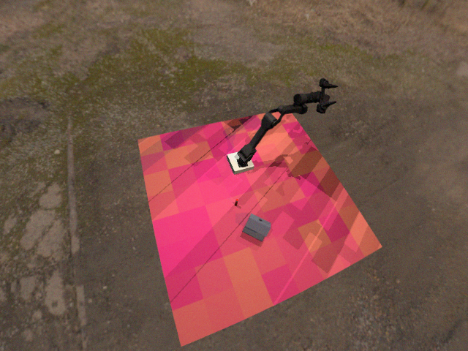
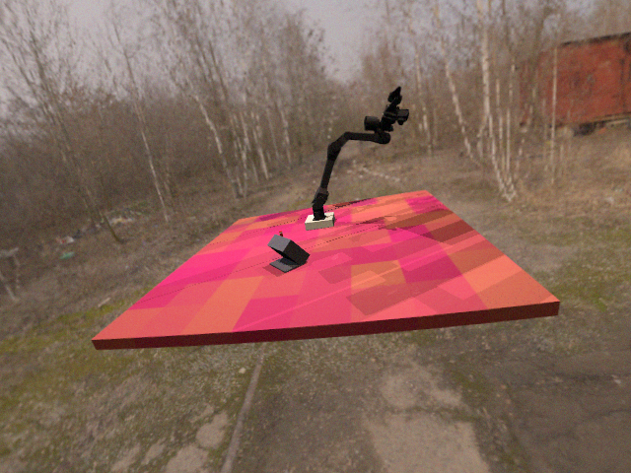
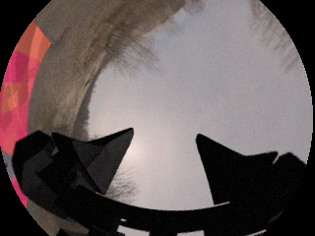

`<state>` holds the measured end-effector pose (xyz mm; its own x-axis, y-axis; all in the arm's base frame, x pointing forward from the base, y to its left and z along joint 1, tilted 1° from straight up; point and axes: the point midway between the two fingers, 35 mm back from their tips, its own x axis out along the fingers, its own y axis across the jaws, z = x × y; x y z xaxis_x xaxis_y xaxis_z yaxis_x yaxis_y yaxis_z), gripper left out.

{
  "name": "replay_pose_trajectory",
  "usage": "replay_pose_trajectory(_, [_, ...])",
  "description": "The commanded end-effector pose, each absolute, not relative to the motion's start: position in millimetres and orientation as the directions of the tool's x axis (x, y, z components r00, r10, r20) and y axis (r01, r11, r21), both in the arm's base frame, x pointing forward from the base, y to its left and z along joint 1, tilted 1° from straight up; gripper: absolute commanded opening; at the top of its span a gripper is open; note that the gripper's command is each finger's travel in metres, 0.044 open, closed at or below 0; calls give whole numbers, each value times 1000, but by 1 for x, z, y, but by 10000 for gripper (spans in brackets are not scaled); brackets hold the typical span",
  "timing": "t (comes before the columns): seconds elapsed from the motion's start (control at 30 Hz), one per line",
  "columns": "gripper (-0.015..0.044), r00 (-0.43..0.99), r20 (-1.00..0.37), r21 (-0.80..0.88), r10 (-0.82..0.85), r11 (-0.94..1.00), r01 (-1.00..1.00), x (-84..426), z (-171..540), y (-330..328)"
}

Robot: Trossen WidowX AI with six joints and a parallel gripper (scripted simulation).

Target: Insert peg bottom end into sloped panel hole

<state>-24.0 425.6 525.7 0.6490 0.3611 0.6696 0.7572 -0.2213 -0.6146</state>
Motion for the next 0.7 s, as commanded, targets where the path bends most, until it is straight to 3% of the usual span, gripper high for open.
replay_pose_trajectory(0.0, [426, 649, 670, -612, 361, -227, 758, -23, 526, 426])
replay_pose_trajectory(0.67, [440, 620, 656, -210, 430, -685, 697, 60, 514, 460])
